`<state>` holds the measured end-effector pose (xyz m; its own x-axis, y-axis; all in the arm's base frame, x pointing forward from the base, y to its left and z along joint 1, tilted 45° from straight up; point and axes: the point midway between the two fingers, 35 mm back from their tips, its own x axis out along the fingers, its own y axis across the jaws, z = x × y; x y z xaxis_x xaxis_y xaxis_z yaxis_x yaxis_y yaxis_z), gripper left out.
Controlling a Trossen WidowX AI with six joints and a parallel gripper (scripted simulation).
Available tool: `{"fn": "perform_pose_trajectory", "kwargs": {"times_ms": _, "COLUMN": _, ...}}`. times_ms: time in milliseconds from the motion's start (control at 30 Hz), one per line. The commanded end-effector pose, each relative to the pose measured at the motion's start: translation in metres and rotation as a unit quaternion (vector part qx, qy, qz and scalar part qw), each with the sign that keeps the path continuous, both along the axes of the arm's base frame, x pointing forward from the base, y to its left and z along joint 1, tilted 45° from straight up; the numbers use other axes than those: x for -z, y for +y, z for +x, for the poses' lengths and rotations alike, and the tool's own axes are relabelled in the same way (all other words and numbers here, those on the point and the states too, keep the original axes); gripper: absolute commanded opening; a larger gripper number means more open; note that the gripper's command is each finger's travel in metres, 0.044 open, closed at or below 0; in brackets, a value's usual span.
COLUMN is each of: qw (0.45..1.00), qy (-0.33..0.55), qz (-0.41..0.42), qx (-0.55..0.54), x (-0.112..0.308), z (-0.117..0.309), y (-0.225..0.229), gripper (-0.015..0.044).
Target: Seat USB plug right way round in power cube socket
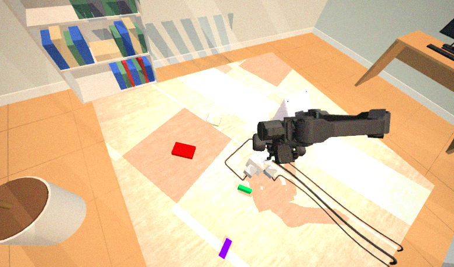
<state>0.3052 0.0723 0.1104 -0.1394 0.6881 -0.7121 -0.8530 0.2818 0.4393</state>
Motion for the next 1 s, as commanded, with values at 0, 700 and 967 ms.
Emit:
{"fn": "perform_pose_trajectory", "kwargs": {"times_ms": 0, "qw": 0.999, "qy": -0.035, "qz": 0.007, "qx": -0.035, "x": 0.0002, "z": 0.0000, "y": -0.0001, "gripper": 0.0000}}
{"fn": "perform_pose_trajectory", "kwargs": {"times_ms": 700, "qw": 0.948, "qy": -0.220, "qz": 0.044, "qx": -0.227, "x": 0.0002, "z": 0.0000, "y": -0.0001, "gripper": 0.0000}}
{"fn": "perform_pose_trajectory", "kwargs": {"times_ms": 967, "qw": 0.922, "qy": -0.266, "qz": 0.054, "qx": -0.275, "x": 0.0002, "z": 0.0000, "y": -0.0001, "gripper": 0.0000}}
